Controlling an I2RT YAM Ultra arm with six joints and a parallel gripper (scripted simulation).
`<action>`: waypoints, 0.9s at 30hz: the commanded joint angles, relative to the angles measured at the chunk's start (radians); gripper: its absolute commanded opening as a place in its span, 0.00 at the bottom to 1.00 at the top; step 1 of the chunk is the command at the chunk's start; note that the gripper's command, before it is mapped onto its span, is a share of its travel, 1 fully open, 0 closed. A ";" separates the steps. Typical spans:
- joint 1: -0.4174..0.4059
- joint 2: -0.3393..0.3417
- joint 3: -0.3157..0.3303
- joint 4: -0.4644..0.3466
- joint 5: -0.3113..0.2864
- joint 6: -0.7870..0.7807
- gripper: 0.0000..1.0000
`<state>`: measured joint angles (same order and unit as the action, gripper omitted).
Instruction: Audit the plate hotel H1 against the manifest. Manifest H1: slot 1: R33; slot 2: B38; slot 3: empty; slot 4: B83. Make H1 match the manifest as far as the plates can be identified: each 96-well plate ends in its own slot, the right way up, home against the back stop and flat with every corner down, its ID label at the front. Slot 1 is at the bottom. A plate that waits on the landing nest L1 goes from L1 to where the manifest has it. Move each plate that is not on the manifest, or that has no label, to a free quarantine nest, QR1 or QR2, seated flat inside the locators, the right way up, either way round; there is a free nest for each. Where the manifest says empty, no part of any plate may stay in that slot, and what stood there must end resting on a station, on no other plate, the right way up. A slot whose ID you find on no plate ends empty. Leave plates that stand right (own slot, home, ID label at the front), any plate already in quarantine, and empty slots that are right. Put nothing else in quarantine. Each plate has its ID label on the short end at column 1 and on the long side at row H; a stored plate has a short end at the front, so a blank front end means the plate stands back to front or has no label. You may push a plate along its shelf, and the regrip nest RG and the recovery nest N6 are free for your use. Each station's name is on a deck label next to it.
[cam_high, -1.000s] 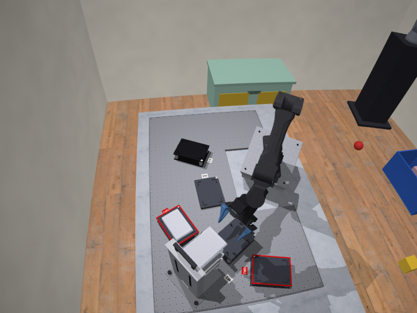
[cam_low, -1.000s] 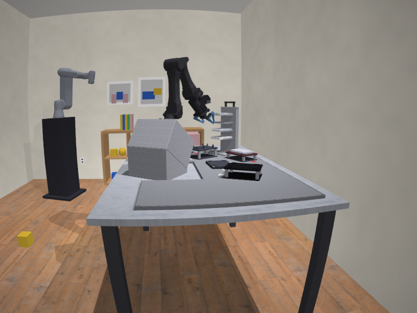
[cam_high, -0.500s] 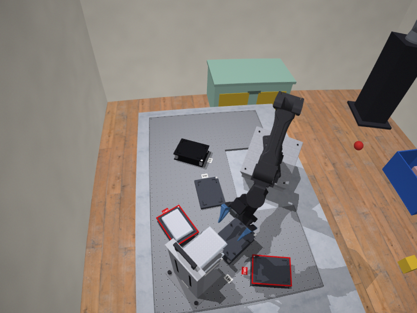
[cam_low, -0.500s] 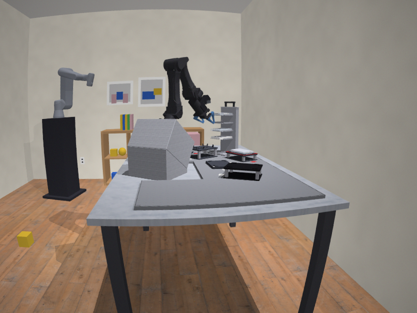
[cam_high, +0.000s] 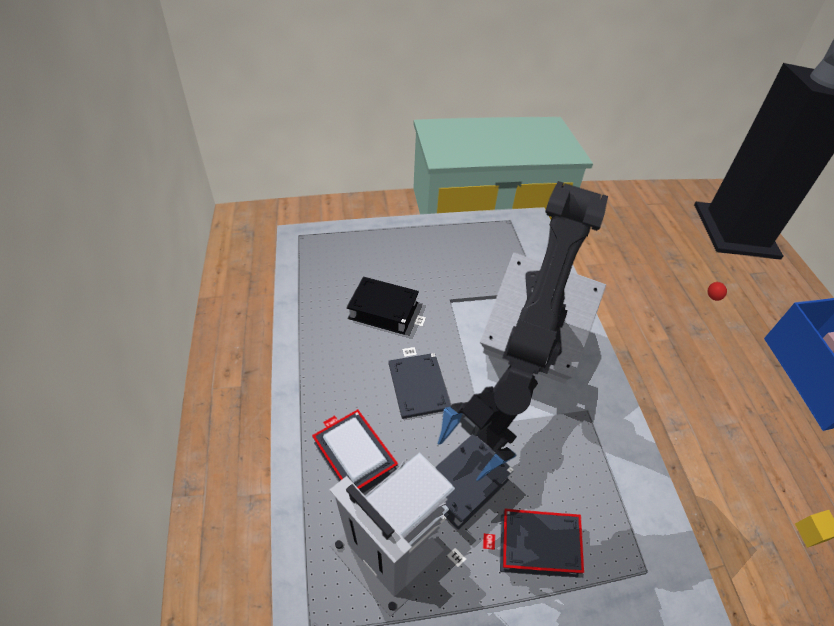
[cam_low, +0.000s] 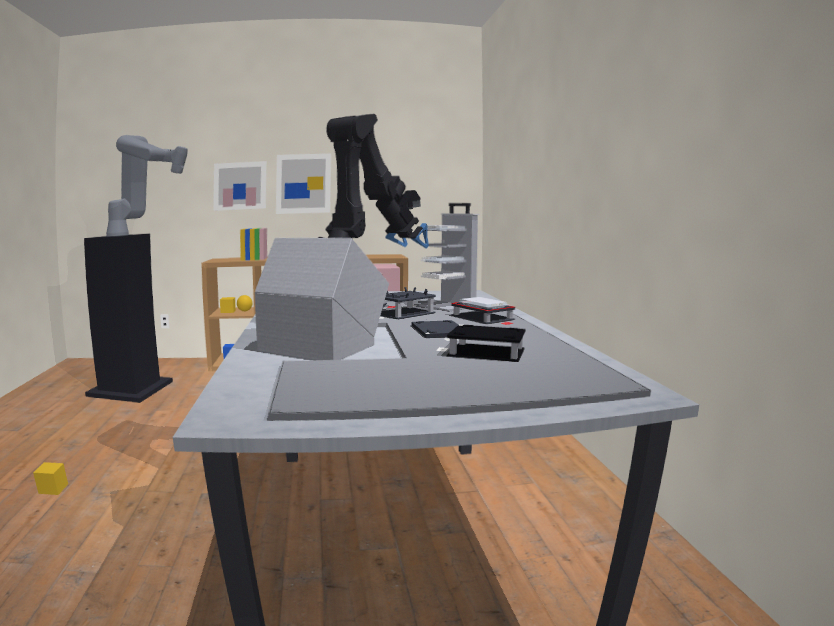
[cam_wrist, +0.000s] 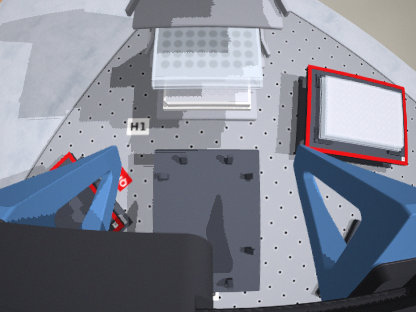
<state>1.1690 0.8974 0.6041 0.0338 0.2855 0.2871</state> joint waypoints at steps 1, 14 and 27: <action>0.013 -0.037 -0.018 -0.009 0.015 0.006 1.00; 0.074 -0.124 -0.086 -0.033 0.073 0.022 1.00; 0.050 -0.046 -0.121 0.070 0.070 0.016 1.00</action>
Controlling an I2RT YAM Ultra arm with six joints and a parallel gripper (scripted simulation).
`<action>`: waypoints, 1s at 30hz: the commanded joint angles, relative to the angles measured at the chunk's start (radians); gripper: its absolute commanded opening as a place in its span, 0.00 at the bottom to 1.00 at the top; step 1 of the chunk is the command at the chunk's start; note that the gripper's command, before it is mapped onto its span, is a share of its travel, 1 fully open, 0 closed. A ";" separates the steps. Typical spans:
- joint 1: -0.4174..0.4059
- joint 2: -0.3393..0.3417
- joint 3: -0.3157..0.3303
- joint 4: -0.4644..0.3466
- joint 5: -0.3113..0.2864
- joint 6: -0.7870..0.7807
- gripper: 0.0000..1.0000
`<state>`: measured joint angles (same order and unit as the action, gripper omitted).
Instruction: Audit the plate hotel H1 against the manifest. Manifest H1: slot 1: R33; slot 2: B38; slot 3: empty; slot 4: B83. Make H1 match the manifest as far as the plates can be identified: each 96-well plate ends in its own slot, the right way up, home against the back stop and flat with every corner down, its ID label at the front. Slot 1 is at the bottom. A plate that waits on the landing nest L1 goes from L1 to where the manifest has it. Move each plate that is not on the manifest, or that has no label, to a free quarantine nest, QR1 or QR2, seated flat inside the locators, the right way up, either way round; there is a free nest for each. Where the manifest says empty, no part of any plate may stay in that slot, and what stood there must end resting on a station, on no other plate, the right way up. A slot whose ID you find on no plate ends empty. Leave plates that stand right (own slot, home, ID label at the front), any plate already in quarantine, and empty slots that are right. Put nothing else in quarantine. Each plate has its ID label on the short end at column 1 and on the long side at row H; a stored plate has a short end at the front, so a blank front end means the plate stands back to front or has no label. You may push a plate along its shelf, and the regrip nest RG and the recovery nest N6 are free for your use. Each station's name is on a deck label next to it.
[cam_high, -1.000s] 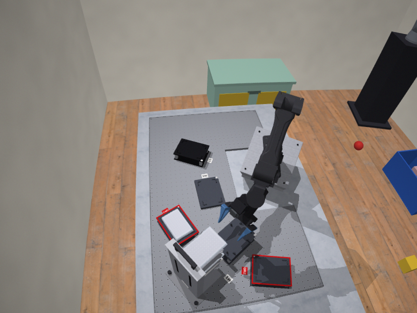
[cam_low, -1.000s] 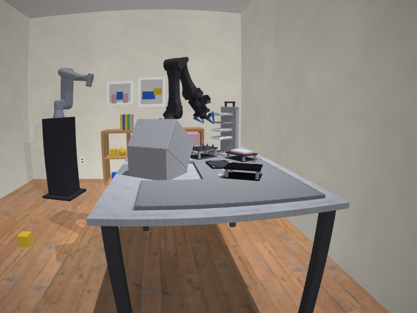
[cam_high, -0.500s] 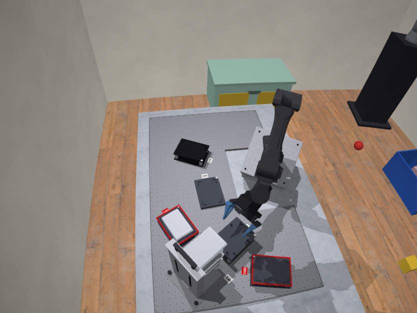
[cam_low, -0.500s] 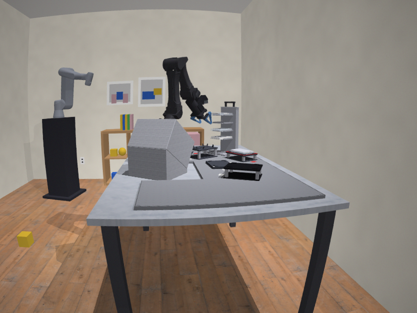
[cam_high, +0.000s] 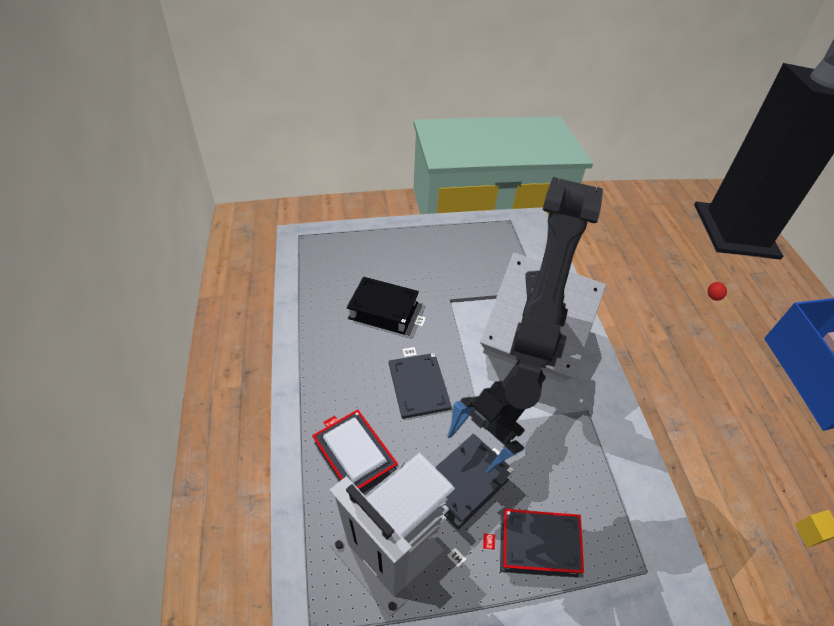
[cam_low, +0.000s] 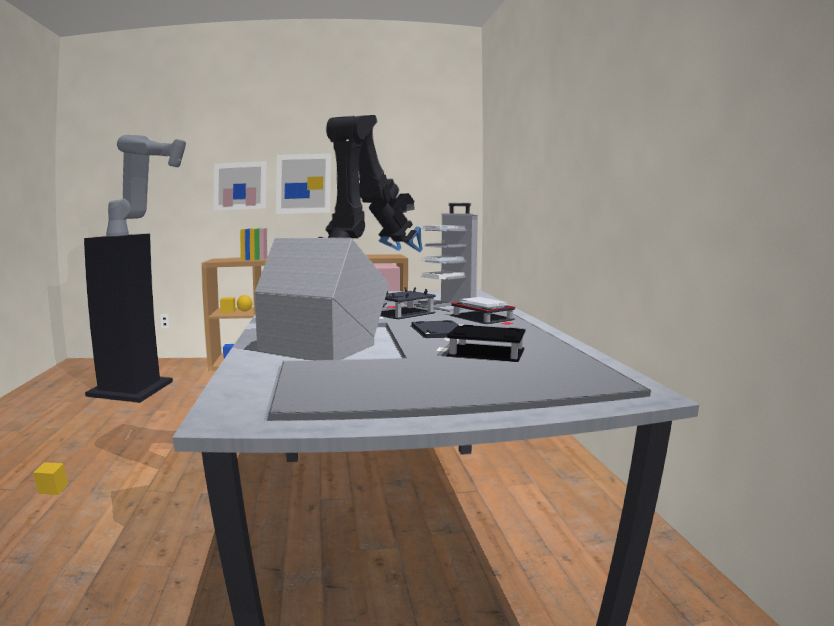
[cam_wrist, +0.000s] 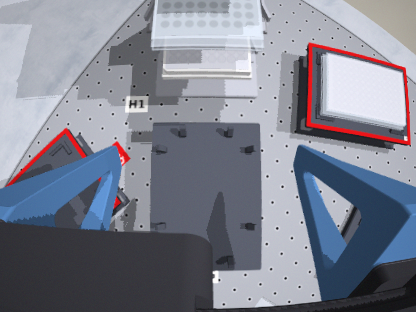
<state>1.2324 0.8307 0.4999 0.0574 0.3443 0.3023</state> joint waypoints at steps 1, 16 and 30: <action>-0.014 0.026 -0.021 0.056 0.011 0.000 1.00; -0.020 0.120 -0.067 0.196 -0.004 -0.004 1.00; -0.027 0.193 -0.044 0.290 -0.014 -0.008 1.00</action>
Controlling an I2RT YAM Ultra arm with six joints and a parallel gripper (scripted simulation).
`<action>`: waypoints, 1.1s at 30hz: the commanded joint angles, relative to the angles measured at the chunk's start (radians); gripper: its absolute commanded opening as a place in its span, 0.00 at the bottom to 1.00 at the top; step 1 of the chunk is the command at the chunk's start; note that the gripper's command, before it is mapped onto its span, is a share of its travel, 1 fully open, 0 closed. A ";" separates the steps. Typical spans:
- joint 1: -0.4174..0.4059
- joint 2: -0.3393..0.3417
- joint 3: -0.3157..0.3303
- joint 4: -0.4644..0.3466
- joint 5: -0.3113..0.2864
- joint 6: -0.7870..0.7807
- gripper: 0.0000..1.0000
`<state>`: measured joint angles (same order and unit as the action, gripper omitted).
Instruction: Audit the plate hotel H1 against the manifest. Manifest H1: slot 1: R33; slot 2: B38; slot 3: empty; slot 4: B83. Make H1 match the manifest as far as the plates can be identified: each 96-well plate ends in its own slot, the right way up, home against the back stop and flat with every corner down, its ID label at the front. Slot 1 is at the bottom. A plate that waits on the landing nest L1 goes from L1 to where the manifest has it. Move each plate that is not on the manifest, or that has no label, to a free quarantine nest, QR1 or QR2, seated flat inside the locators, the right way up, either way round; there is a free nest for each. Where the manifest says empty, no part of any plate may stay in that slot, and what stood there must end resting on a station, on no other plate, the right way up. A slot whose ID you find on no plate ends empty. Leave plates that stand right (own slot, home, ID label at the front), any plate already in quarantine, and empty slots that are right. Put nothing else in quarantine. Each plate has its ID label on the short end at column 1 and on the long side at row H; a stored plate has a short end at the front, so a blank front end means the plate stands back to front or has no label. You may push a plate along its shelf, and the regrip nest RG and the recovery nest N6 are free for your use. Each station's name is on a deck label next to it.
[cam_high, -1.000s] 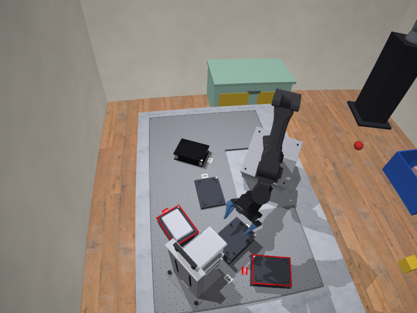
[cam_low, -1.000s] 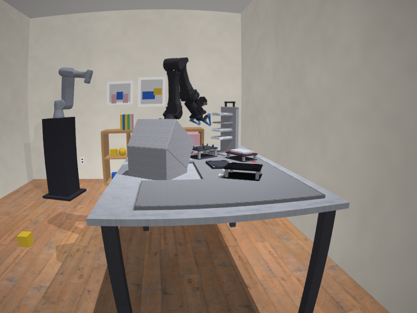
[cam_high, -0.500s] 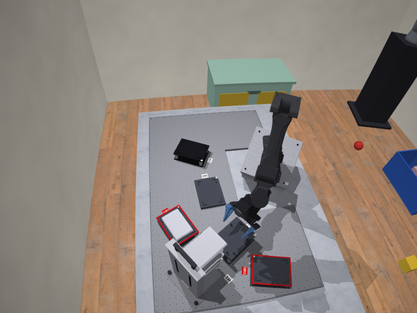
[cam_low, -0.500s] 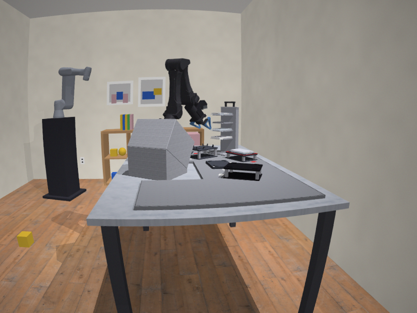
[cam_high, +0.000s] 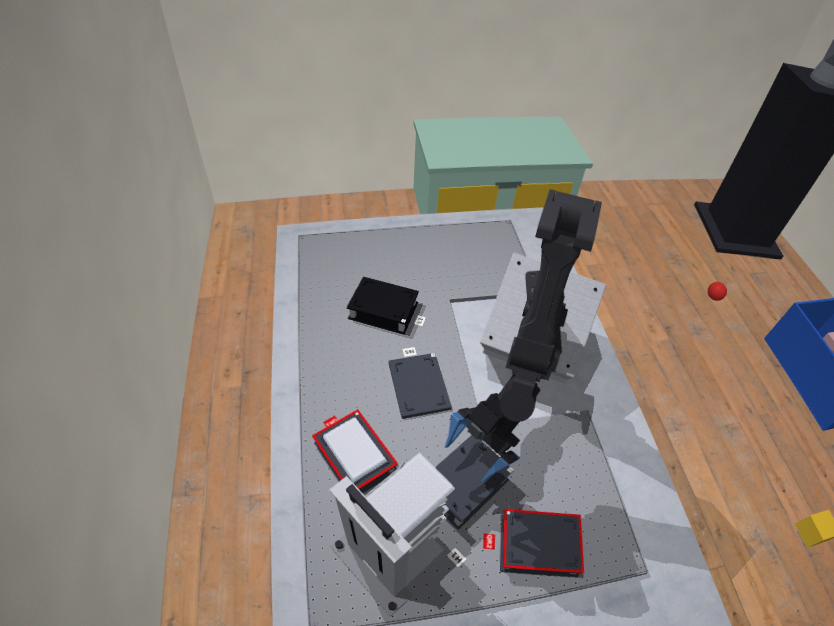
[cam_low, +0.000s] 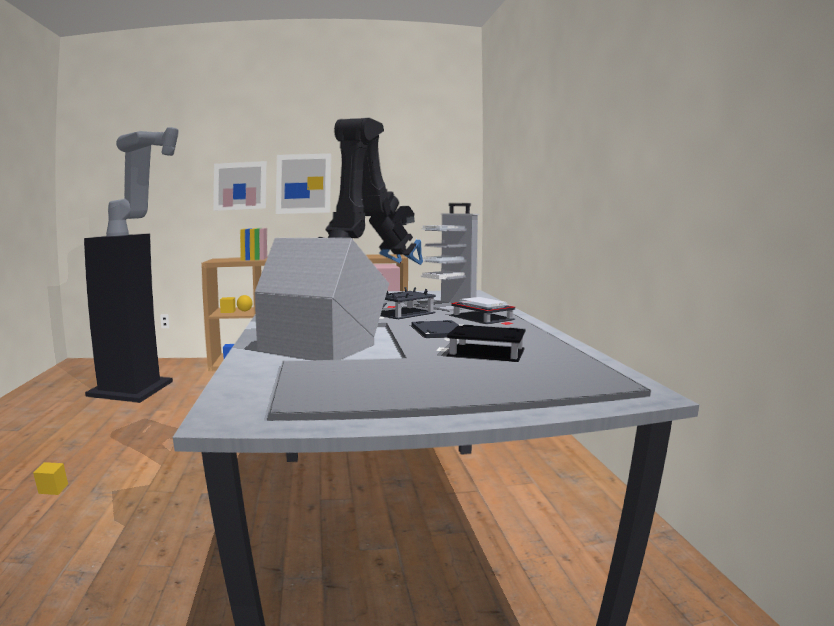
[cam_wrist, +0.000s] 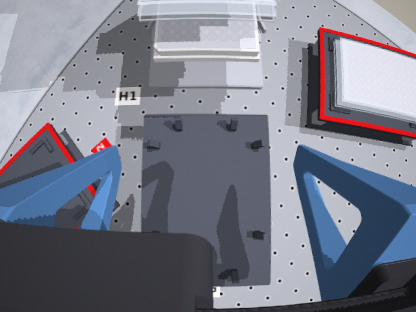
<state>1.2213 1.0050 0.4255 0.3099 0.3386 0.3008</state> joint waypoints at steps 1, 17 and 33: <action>-0.019 0.024 0.036 0.038 -0.012 -0.009 1.00; -0.067 0.096 0.115 0.011 -0.058 -0.021 1.00; -0.064 0.090 0.109 0.019 -0.059 -0.017 1.00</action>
